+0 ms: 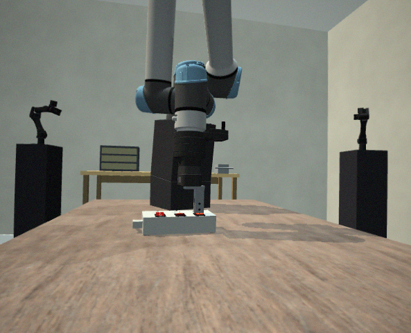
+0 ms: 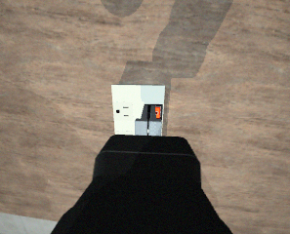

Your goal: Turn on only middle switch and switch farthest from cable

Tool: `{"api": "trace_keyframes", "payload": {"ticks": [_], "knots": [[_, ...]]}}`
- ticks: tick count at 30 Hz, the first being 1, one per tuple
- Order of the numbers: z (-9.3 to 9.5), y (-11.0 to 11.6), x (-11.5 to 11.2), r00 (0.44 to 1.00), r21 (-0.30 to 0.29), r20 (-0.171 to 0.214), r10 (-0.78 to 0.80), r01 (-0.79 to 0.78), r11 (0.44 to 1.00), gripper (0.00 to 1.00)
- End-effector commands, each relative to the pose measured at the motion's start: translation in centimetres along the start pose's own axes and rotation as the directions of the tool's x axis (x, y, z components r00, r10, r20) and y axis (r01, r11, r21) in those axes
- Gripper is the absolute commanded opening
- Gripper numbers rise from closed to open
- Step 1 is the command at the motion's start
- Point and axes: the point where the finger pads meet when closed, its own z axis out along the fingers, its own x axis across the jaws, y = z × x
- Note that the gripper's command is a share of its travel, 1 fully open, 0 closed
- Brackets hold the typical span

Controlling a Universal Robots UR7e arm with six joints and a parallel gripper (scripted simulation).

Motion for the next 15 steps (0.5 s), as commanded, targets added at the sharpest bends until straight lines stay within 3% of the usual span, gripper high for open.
{"api": "trace_keyframes", "payload": {"ticks": [1,9,15], "knots": [[0.1,0.0,-0.1,1.000,0.000,0.004,0.001,-0.001,1.000,0.00],[-0.1,0.0,-0.1,1.000,0.000,0.004,0.001,-0.001,1.000,0.00],[-1.6,0.0,-0.1,1.000,0.000,0.004,0.001,-0.001,1.000,0.00]]}}
